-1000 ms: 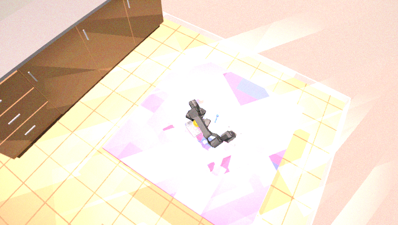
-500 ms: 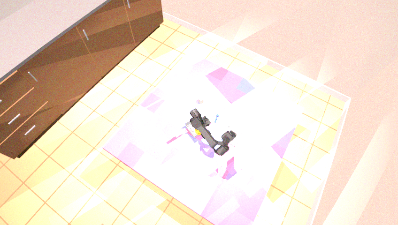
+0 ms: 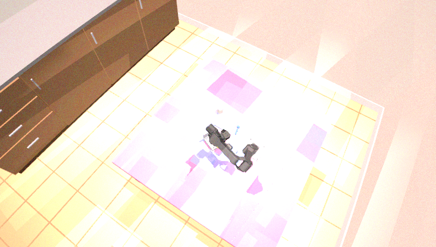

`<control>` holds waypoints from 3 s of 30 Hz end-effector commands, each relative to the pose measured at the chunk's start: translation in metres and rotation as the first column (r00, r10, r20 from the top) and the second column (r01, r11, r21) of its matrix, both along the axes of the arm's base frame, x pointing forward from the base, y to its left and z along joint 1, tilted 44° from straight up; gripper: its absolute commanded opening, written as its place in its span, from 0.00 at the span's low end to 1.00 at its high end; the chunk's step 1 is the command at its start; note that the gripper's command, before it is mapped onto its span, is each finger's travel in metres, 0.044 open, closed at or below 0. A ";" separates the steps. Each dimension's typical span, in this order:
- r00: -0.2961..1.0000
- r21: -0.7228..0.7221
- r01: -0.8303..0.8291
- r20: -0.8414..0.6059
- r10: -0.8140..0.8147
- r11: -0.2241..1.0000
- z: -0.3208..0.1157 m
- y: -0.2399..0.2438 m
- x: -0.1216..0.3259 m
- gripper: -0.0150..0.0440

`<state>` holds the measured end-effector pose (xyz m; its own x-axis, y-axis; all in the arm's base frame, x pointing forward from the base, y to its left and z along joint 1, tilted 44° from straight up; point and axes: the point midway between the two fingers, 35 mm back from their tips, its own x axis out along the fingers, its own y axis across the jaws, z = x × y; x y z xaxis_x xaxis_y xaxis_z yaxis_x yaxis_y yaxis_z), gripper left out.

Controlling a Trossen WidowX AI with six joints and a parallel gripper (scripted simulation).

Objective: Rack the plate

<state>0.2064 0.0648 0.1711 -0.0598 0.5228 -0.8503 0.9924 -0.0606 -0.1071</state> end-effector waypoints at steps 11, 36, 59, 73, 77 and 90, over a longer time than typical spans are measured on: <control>0.968 -0.281 -0.189 0.108 0.226 0.941 -0.039 0.003 -0.006 0.25; 0.764 -0.714 -0.223 0.295 0.574 0.663 -0.072 0.010 0.008 0.25; 0.485 -0.876 0.057 0.444 0.753 0.479 -0.063 0.031 0.014 0.25; 0.310 -0.845 0.277 0.530 0.789 0.458 -0.049 0.042 0.003 0.25; 0.263 -0.819 0.338 0.555 0.790 0.463 -0.044 0.044 -0.002 0.25; 0.211 -0.784 0.402 0.582 0.785 0.474 -0.040 0.045 -0.009 0.25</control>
<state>0.1979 0.1116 0.1334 0.9547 -0.1334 -0.2661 0.2806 0.7017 0.6549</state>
